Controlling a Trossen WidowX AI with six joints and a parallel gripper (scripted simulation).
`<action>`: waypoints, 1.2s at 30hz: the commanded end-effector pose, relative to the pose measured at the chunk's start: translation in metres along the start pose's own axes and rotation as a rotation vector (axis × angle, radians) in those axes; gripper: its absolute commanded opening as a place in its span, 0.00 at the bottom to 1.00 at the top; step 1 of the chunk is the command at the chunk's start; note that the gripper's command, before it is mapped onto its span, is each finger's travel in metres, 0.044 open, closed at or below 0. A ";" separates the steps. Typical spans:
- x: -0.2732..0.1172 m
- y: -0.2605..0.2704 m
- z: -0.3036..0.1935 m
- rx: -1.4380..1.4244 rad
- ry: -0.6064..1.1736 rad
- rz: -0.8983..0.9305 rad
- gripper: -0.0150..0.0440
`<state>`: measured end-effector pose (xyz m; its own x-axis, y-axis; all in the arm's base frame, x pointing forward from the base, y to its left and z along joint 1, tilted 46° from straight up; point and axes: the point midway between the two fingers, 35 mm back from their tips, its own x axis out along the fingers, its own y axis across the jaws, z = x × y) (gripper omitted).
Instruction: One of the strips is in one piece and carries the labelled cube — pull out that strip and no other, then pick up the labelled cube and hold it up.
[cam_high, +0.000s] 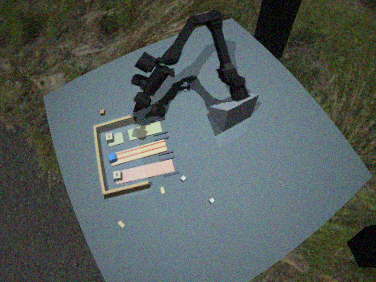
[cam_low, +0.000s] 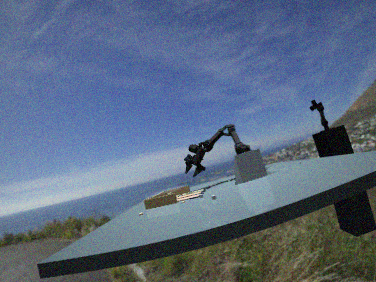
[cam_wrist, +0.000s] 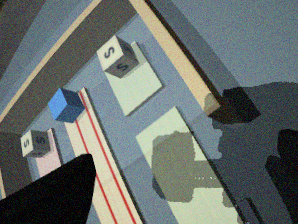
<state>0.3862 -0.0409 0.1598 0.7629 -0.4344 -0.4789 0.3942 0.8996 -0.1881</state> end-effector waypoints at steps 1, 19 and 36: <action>-0.023 0.045 -0.032 -0.227 -0.044 0.021 0.93; -0.098 0.108 -0.103 -0.701 -0.231 0.053 0.93; -0.098 0.108 -0.103 -0.701 -0.231 0.053 0.93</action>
<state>0.3011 0.1043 0.0979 0.8914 -0.3141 -0.3268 -0.0087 0.7090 -0.7052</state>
